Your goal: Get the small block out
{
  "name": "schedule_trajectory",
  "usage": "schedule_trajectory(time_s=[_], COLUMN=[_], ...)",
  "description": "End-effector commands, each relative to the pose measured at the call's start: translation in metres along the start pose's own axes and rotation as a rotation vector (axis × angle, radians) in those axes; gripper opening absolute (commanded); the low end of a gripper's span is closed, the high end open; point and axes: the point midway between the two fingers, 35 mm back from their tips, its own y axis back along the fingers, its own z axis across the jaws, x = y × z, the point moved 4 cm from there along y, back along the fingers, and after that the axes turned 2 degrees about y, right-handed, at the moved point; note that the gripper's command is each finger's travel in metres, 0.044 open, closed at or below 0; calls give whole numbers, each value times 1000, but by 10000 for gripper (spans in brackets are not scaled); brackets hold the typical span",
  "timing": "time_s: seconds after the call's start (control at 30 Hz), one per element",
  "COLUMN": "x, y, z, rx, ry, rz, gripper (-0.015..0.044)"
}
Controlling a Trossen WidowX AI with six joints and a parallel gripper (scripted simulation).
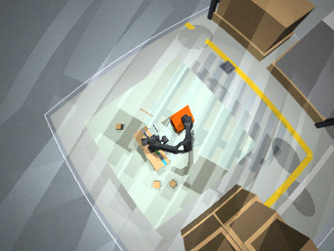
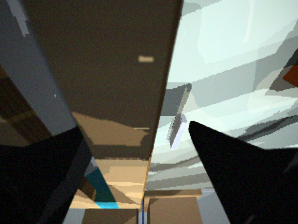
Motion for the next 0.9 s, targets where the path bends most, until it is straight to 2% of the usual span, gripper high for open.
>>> schedule_trajectory(time_s=[0.0,0.87], x=[7,51], y=[-5,-20], z=[-1,1], rx=[5,5], ry=[-3,-3], rz=[5,8], gripper=[400,400])
